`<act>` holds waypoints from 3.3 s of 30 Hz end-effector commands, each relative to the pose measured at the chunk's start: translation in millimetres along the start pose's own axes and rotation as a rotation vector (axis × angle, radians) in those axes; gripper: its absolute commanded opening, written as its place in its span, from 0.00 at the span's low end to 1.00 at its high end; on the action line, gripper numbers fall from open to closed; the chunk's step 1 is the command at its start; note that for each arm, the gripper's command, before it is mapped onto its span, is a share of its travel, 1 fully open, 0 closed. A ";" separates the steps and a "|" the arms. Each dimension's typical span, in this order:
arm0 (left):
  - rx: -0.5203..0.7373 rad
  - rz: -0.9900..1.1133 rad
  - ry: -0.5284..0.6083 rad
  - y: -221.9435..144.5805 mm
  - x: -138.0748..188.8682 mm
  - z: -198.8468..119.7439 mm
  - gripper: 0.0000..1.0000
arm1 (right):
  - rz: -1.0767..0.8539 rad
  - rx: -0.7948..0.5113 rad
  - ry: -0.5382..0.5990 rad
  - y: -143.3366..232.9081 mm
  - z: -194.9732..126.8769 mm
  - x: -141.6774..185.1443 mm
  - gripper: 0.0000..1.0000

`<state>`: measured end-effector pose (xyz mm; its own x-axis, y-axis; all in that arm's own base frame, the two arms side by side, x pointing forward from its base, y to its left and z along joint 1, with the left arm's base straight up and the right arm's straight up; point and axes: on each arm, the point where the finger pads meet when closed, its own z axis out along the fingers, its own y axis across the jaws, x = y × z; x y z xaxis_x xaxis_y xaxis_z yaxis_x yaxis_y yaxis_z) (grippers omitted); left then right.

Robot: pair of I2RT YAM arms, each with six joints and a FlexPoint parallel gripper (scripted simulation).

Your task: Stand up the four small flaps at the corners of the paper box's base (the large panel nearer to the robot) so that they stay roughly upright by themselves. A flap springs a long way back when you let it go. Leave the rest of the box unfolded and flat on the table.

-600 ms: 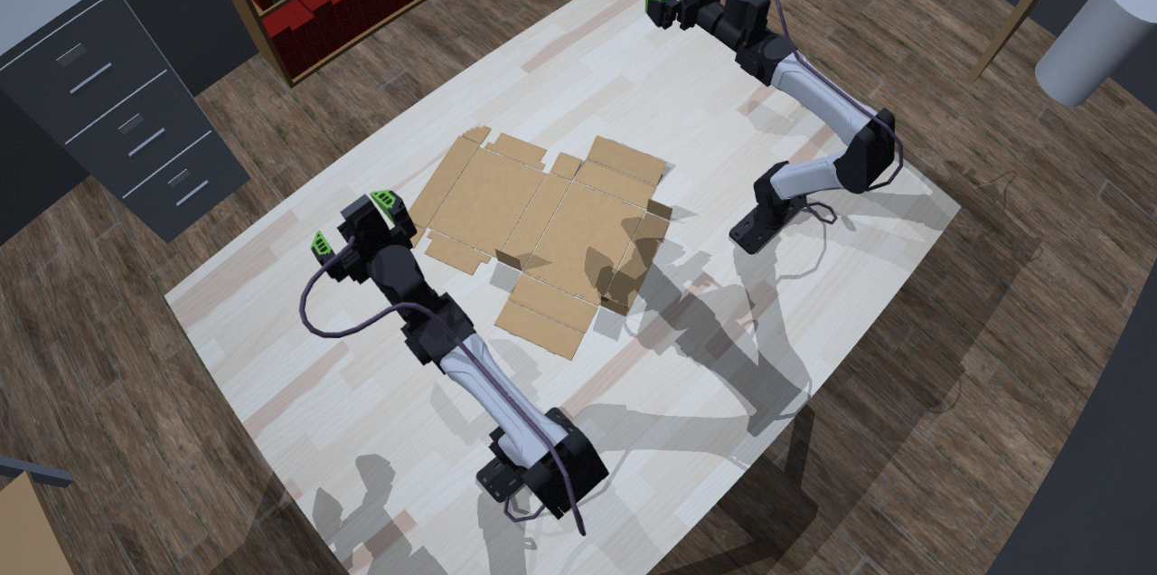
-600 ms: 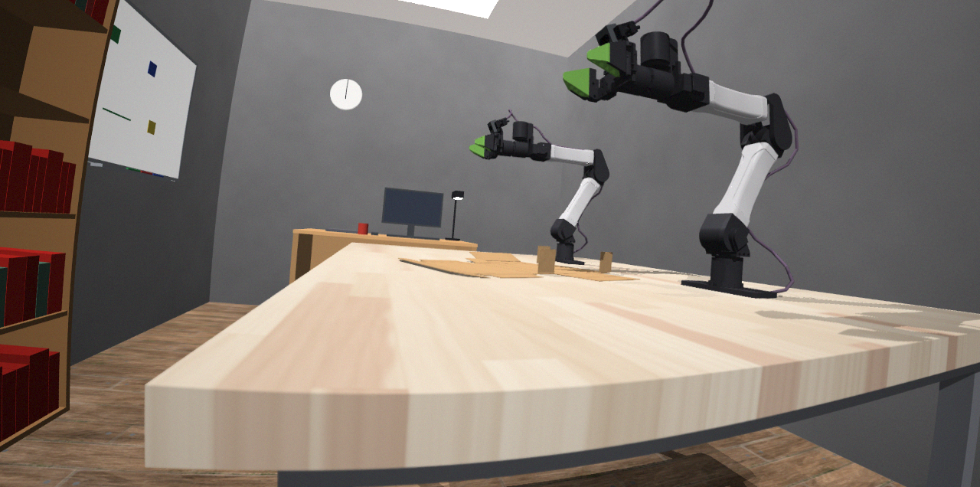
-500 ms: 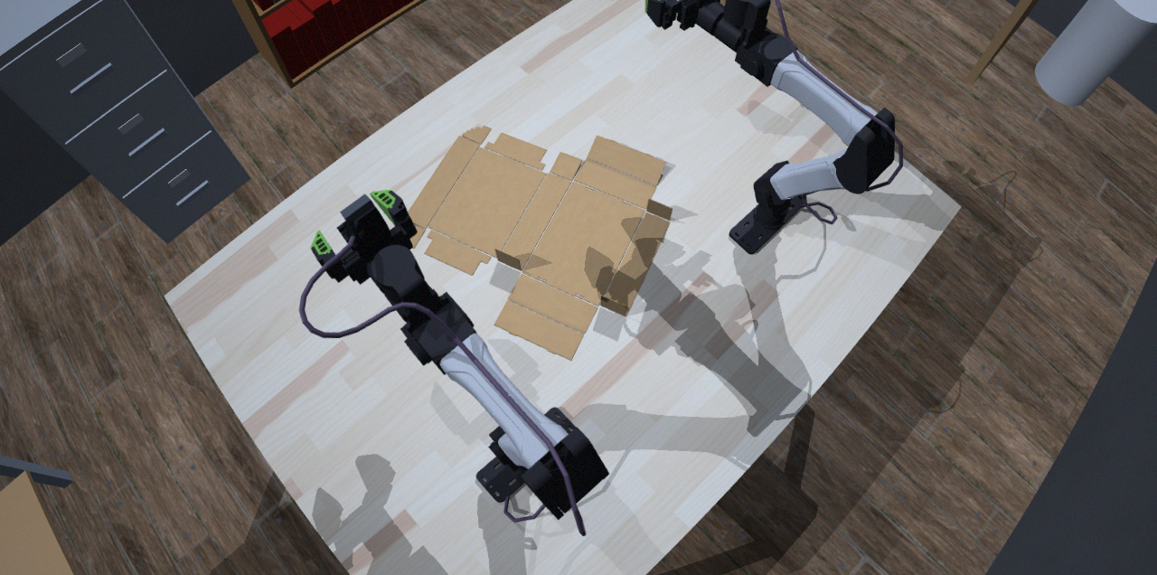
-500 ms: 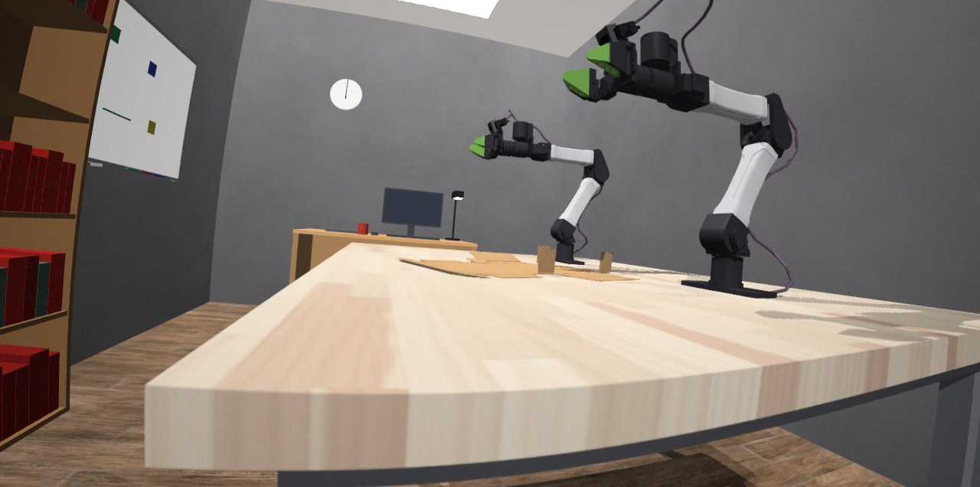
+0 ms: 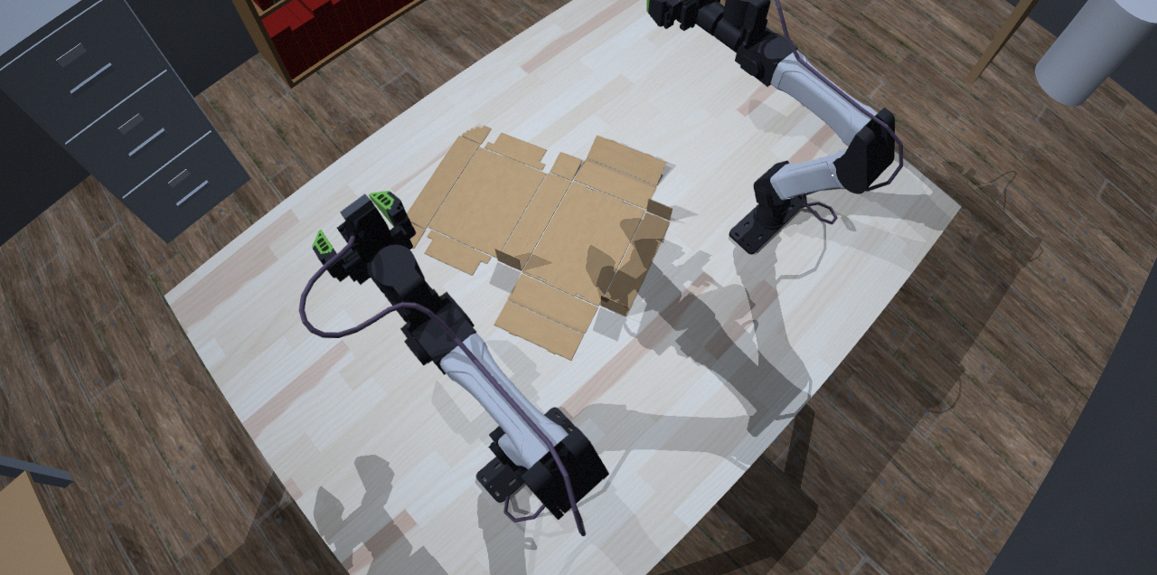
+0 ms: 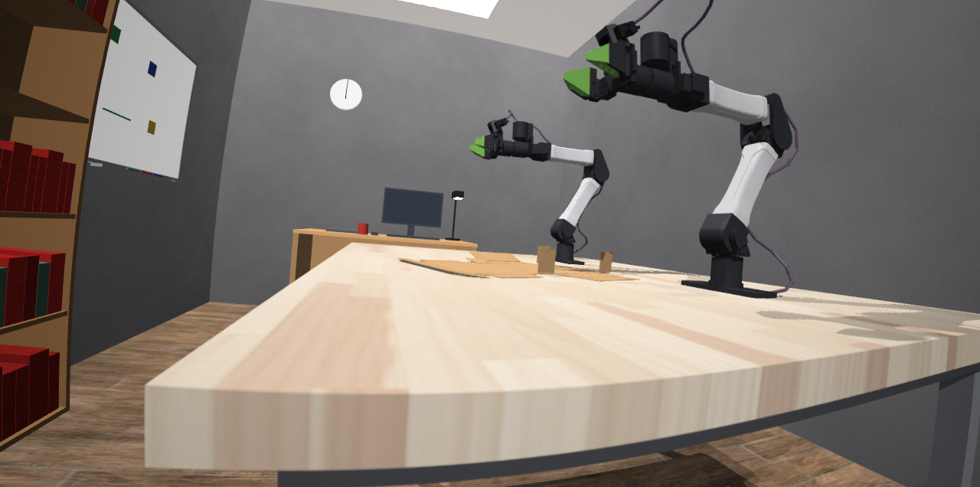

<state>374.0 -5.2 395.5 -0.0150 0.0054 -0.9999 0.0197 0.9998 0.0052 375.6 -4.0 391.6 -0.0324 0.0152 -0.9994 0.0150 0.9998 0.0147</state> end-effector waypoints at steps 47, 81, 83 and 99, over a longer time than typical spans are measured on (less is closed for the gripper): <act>-0.233 -0.394 1.529 -241.2 286.4 -42.6 0.77 | -0.209 -0.397 1.301 216.2 20.7 308.6 0.77; -0.204 -0.420 1.487 -239.6 263.3 -43.2 0.77 | -0.189 -0.413 1.230 240.1 31.3 302.5 0.77; -0.202 -0.420 1.486 -239.9 262.7 -43.3 0.77 | -0.189 -0.413 1.230 240.0 31.3 302.2 0.77; -0.200 -0.424 1.482 -239.3 260.2 -42.7 0.77 | -0.191 -0.416 1.230 238.9 31.3 298.7 0.77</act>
<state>320.0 -244.8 113.9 -0.9286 -0.3712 0.0028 -0.3697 0.9241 -0.0965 390.0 237.9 63.2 -0.9045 -0.3553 -0.2359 -0.3868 0.9164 0.1027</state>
